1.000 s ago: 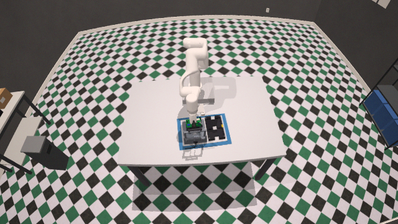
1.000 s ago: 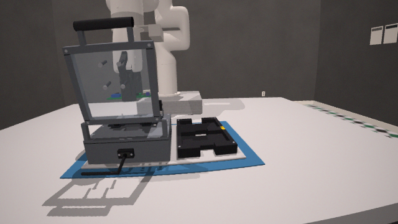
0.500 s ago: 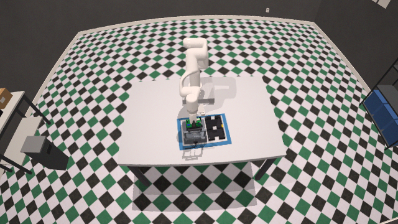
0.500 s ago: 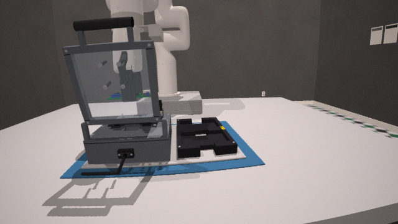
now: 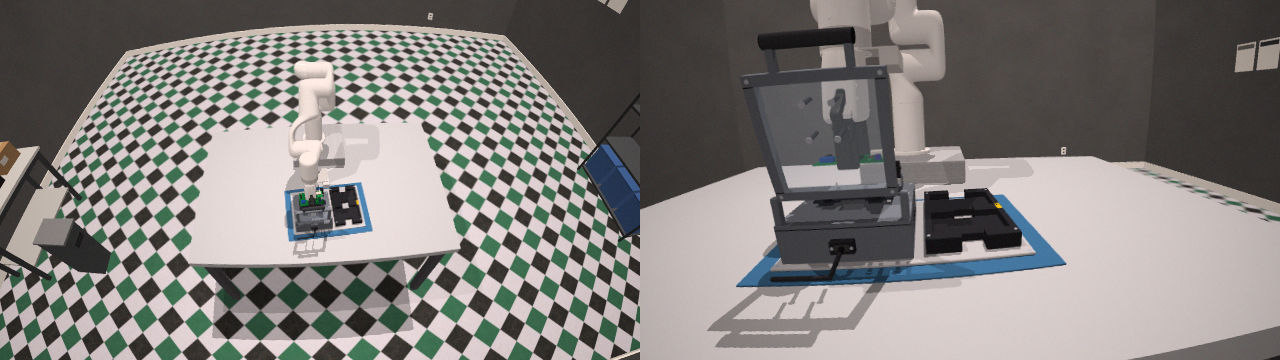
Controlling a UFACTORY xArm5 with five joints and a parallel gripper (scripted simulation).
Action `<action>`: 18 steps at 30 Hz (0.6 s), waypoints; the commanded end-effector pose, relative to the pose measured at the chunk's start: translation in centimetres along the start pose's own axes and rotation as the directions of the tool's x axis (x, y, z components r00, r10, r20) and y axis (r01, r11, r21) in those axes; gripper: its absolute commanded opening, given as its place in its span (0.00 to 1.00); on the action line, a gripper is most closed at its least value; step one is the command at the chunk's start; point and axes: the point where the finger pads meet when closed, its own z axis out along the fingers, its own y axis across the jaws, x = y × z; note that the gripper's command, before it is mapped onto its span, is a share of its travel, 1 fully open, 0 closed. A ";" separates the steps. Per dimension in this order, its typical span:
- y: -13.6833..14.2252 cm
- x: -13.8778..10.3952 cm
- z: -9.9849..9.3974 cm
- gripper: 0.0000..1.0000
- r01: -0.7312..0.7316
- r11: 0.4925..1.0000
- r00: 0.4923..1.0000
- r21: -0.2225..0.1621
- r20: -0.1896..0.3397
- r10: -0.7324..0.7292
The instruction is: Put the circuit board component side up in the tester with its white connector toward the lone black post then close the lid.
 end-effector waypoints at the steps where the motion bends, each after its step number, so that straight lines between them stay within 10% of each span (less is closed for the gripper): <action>1: 0.1 0.0 0.6 0.79 0.000 1.000 1.000 -0.004 0.001 0.000; 18: 0.2 -0.1 3.1 0.79 0.000 1.000 1.000 -0.004 0.001 0.000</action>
